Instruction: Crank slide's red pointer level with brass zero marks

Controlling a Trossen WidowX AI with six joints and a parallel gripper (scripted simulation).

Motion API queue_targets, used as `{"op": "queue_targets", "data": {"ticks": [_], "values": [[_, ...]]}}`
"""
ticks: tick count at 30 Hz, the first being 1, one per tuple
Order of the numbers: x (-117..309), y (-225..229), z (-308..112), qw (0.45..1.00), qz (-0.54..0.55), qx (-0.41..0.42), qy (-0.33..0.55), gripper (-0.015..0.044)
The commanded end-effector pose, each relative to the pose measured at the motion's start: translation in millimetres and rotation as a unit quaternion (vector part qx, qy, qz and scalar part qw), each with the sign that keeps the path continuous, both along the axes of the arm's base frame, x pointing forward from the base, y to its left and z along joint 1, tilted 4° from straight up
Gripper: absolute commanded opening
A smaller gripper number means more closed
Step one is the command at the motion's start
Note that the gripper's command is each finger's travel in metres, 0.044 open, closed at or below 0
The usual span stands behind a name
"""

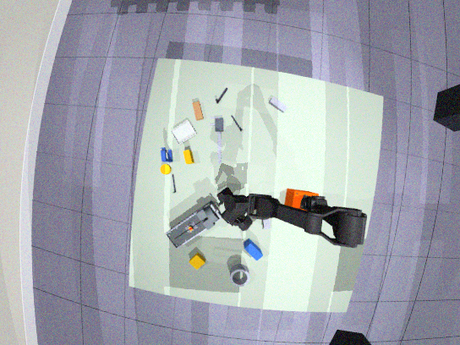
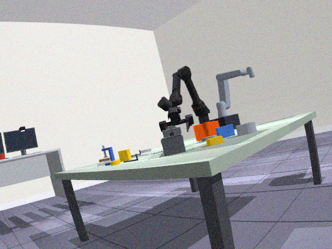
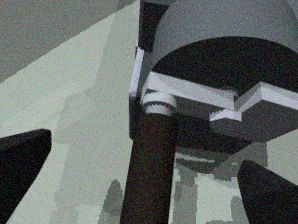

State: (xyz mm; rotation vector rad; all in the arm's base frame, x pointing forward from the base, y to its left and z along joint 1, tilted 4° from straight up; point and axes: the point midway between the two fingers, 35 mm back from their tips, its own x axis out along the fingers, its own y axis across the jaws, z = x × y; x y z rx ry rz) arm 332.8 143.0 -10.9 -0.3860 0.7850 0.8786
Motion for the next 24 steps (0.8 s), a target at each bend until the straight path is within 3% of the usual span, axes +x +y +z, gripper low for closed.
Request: {"op": "queue_targets", "data": {"ticks": [1,11,19,24], "values": [[3.7,1.2,17.0,1.0,-0.001,0.002,-0.007,0.044],[4.2,2.5,49.7,1.0,0.0,0.002,-0.008,0.044],[7.2,5.3,113.8,1.0,0.001,0.002,-0.009,0.044],[18.1,14.3,114.8,1.0,-0.027,-0.002,0.005,0.044]]}}
